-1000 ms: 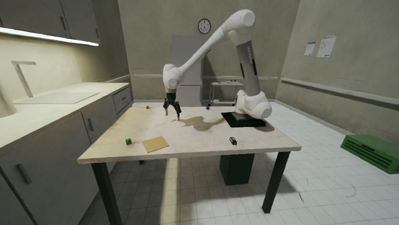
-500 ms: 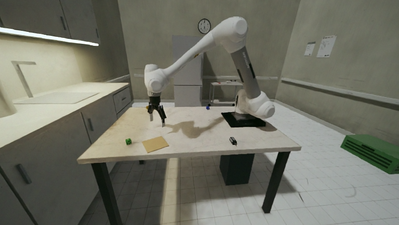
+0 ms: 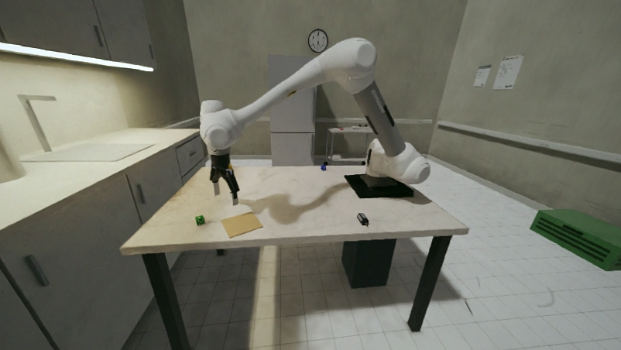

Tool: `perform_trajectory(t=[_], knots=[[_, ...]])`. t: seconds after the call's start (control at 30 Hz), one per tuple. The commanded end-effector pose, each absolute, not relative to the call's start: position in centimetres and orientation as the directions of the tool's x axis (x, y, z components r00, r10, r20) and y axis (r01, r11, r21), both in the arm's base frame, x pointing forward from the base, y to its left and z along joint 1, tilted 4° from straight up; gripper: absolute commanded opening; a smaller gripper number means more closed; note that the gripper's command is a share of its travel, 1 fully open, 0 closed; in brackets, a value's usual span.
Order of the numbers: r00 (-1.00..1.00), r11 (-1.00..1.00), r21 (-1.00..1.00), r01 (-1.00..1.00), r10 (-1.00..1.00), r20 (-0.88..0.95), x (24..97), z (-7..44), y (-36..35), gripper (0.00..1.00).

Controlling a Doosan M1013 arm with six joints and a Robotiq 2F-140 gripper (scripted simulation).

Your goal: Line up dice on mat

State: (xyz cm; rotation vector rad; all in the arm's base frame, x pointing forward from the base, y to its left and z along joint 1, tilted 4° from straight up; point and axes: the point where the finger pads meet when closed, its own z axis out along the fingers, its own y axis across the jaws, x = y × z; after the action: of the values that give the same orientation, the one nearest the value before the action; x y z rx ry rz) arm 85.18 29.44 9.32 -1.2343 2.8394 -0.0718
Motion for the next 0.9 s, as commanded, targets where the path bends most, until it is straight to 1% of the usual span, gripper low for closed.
perform_trajectory(t=[0.0,0.4,0.87], knots=[[-0.681,0.681,-0.060,-0.729,-0.731,-0.024,86.3,9.5,30.5,1.00],[-0.681,0.681,-0.060,-0.729,-0.731,-0.024,89.7,9.6,34.1,1.00],[-0.681,0.681,-0.060,-0.729,-0.731,-0.024,91.5,9.7,35.9,1.00]])
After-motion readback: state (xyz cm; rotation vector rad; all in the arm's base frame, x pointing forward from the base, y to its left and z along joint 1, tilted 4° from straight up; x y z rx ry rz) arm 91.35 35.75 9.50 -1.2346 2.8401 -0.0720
